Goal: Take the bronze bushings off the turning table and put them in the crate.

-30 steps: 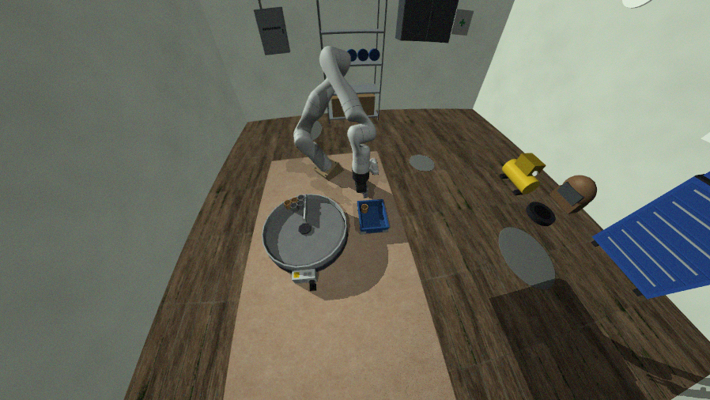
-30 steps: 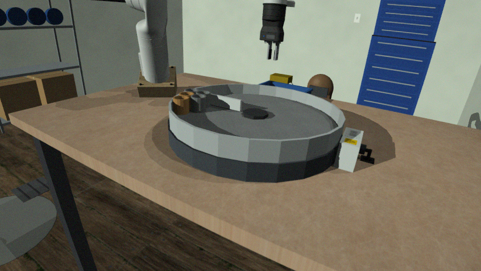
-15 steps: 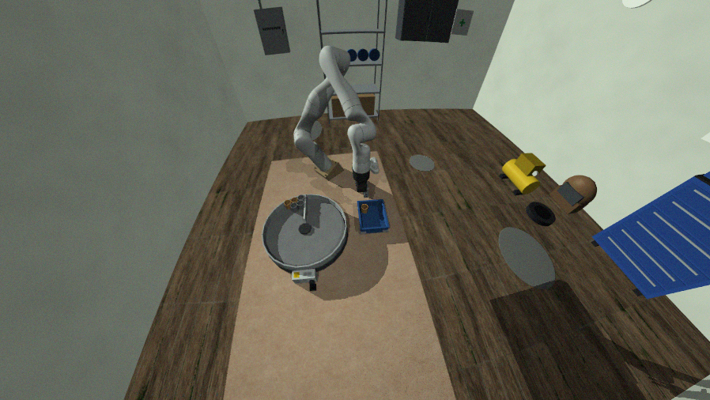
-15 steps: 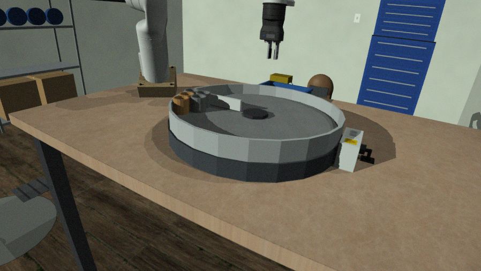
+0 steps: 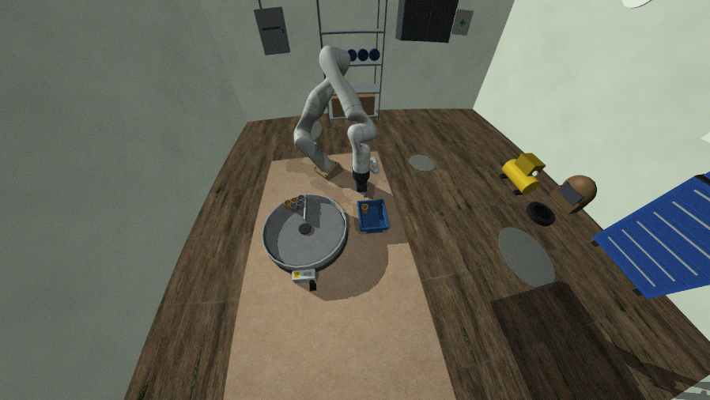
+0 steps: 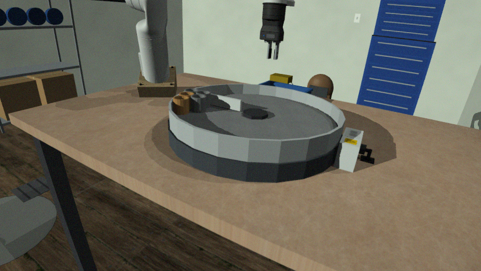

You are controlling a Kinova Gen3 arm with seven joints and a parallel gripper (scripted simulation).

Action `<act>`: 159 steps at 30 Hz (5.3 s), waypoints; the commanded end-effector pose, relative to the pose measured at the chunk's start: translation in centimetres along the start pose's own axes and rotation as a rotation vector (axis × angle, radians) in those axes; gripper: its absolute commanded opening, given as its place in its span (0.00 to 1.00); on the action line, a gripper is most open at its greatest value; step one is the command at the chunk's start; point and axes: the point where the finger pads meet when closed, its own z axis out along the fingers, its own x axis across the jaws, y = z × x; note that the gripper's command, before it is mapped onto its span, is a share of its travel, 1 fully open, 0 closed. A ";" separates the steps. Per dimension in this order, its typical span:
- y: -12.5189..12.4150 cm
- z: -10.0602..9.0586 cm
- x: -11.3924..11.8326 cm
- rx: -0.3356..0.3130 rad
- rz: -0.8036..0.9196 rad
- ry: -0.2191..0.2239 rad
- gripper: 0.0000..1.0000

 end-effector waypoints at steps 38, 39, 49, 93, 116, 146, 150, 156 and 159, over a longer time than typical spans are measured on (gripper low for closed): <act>0.0 -0.1 0.0 0.001 0.000 0.001 0.47; 0.0 -0.1 0.0 0.001 0.000 0.001 0.47; 5.9 0.1 -0.6 0.001 0.000 0.001 0.45; 17.8 0.5 -2.0 0.000 -0.001 0.001 0.45; 28.6 0.9 -3.2 -0.001 -0.001 0.001 0.45; 35.7 1.1 -4.0 -0.002 -0.001 0.002 0.45; 40.5 1.2 -4.5 -0.002 -0.002 0.002 0.45; 41.7 1.2 -4.7 -0.002 -0.002 0.002 0.45; 41.7 1.2 -4.7 -0.002 -0.002 0.002 0.45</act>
